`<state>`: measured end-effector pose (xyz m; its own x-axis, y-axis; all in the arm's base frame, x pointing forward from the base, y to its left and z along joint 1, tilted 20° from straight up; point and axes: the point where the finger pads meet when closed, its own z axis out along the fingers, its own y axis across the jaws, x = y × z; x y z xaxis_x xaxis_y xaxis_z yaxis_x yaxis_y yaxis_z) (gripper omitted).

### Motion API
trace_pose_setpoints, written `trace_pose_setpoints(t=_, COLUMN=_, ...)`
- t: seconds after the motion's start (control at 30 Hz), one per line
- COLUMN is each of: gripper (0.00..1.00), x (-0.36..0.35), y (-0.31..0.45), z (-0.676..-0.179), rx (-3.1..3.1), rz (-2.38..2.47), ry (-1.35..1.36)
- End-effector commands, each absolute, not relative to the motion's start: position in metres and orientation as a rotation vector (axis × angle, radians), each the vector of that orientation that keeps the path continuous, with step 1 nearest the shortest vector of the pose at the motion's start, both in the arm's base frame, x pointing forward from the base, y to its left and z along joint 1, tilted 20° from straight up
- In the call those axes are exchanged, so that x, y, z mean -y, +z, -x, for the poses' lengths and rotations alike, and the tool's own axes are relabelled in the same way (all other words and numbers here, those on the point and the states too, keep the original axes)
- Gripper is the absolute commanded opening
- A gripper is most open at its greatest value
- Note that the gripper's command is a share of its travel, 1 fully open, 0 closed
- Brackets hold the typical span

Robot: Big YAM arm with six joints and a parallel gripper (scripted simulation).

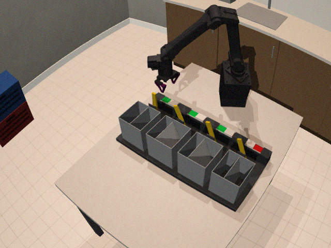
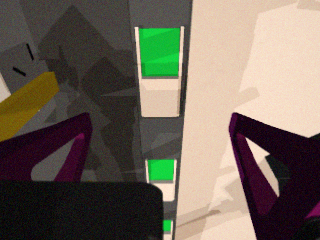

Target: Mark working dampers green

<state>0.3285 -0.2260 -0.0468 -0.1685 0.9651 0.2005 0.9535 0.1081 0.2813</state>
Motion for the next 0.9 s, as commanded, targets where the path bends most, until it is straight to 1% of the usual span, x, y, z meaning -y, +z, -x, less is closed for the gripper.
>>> trace_pose_setpoints(t=0.0, gripper=1.00, x=0.2486, y=-0.0204, z=-0.3401, rx=-2.283, rz=-1.954, ry=0.534)
trace_pose_setpoints(t=0.87, gripper=1.00, x=0.2442, y=-0.0249, z=-0.3413, rx=-2.300, rz=-1.959, ry=0.537)
